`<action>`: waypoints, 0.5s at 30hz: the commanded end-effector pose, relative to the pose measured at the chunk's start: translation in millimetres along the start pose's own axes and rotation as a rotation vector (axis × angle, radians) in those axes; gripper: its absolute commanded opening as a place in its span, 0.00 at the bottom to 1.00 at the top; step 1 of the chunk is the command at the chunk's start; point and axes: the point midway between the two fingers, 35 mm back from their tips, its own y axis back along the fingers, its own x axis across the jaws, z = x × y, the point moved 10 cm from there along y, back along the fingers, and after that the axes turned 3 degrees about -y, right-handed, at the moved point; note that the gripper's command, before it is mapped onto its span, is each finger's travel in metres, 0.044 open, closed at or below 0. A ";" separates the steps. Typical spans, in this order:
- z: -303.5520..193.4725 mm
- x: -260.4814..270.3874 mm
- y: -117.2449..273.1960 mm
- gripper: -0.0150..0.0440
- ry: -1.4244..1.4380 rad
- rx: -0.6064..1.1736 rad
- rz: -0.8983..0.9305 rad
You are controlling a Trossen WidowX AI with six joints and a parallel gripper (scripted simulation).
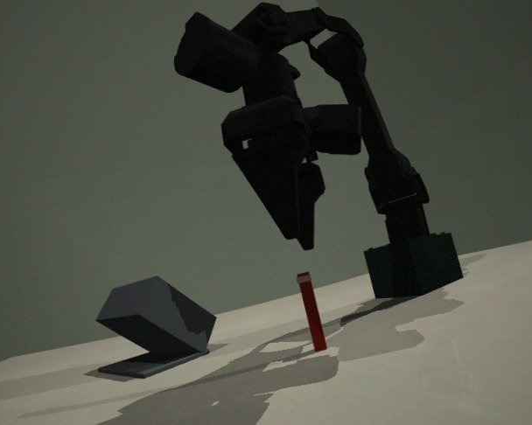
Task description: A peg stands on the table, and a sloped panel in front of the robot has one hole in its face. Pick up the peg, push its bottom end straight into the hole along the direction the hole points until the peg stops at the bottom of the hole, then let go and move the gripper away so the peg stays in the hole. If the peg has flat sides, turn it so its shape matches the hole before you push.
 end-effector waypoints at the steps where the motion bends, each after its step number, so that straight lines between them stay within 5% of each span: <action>1: -9.0 13.0 -2.6 1.00 0.056 -0.016 0.046; 15: -15.9 22.9 -11.1 1.00 0.095 -0.033 0.076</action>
